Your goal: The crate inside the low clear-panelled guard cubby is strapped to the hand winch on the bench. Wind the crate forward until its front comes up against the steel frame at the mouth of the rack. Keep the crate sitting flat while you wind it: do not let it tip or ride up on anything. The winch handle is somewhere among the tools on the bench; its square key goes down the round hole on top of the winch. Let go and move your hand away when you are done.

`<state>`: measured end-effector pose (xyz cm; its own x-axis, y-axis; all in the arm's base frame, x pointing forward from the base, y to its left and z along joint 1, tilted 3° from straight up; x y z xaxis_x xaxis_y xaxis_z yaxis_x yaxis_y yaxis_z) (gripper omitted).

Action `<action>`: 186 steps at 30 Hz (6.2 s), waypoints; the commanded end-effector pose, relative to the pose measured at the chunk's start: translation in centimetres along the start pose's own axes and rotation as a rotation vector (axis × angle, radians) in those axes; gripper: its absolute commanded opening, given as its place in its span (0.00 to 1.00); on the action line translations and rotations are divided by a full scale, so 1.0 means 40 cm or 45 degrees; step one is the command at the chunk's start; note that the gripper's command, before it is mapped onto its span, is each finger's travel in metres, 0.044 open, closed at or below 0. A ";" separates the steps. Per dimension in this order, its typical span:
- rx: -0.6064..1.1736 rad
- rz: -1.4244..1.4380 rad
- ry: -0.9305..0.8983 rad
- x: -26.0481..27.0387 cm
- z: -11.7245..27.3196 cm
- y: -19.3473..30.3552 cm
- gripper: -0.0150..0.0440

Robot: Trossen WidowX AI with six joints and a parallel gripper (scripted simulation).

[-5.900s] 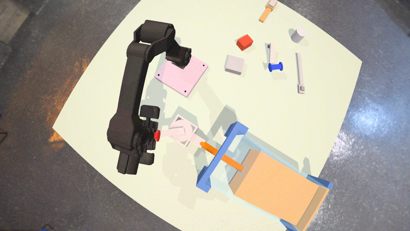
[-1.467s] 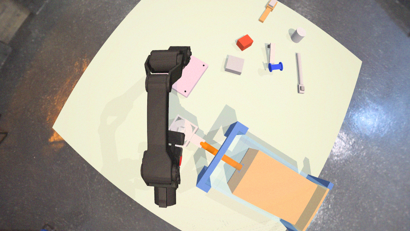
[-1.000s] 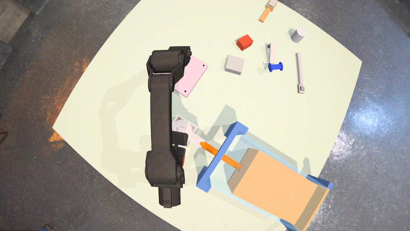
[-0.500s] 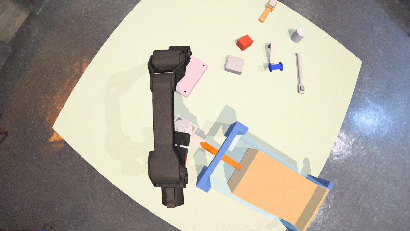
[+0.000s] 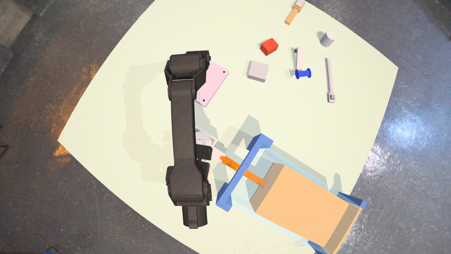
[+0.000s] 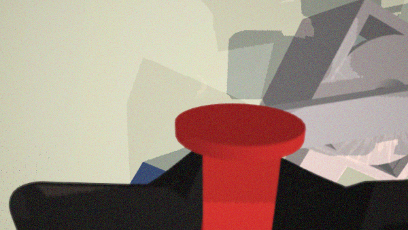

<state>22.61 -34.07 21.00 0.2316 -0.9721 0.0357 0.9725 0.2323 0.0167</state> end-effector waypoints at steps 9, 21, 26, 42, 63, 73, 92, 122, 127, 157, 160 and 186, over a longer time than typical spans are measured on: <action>0.045 0.047 0.036 -0.039 -0.002 0.068 0.25; 0.046 0.047 0.037 -0.061 -0.001 0.090 0.25; 0.047 0.047 0.038 -0.071 0.000 0.099 0.25; 0.048 0.047 0.039 -0.106 0.001 0.122 0.25; 0.049 0.047 0.042 -0.155 0.003 0.144 0.25; 0.050 0.047 0.043 -0.180 0.003 0.150 0.25; 0.050 0.047 0.046 -0.230 0.004 0.154 0.25; 0.050 0.046 0.050 -0.306 0.005 0.141 0.25; 0.050 0.046 0.050 -0.318 0.006 0.137 0.25; 0.048 0.046 0.054 -0.384 0.005 0.098 0.25; 0.048 0.046 0.054 -0.390 0.005 0.092 0.25; 0.045 0.046 0.056 -0.434 0.005 0.041 0.25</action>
<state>21.31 -17.21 20.91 0.2752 -0.9612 0.0197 0.9580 0.2759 0.0780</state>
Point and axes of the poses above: the point midway between the two fingers, 35 mm back from their tips, its own z axis back along the fingers, its own x axis across the jaws, y = z × x, the point moved 8 cm from there along z, back along the fingers, and after that the axes turned 9 degrees about -z, right-handed, at the moved point
